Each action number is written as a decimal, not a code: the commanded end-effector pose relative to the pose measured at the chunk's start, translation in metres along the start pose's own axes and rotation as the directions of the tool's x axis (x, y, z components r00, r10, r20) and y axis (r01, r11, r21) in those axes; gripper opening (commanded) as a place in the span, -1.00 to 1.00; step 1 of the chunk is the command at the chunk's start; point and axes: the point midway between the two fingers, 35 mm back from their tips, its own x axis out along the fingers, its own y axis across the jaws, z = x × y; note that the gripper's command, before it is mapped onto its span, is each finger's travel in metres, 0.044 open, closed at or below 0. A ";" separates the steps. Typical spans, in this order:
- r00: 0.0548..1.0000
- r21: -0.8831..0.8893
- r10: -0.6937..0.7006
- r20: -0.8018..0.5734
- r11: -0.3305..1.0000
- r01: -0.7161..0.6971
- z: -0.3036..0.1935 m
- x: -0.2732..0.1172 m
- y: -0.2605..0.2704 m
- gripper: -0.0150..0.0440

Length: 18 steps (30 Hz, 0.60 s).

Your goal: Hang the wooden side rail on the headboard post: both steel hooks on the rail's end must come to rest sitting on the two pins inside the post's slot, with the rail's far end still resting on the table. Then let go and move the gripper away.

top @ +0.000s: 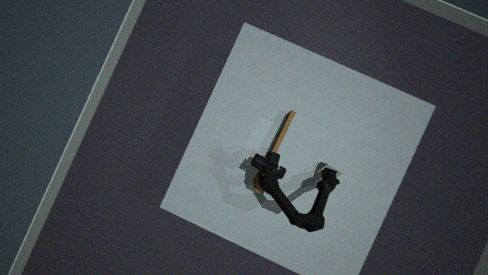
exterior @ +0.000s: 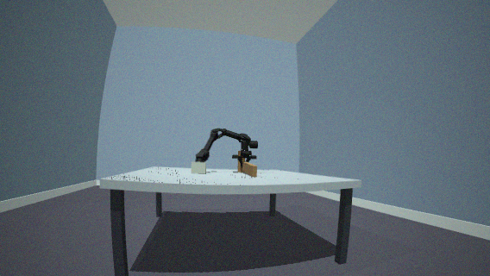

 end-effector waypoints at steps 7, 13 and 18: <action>1.000 0.000 0.005 -0.006 1.000 -0.005 -0.001 0.001 0.001 -0.49; 1.000 0.000 0.005 -0.006 1.000 -0.005 -0.001 0.002 0.001 -0.49; 1.000 0.000 0.005 -0.006 1.000 -0.005 -0.001 0.003 0.001 -0.49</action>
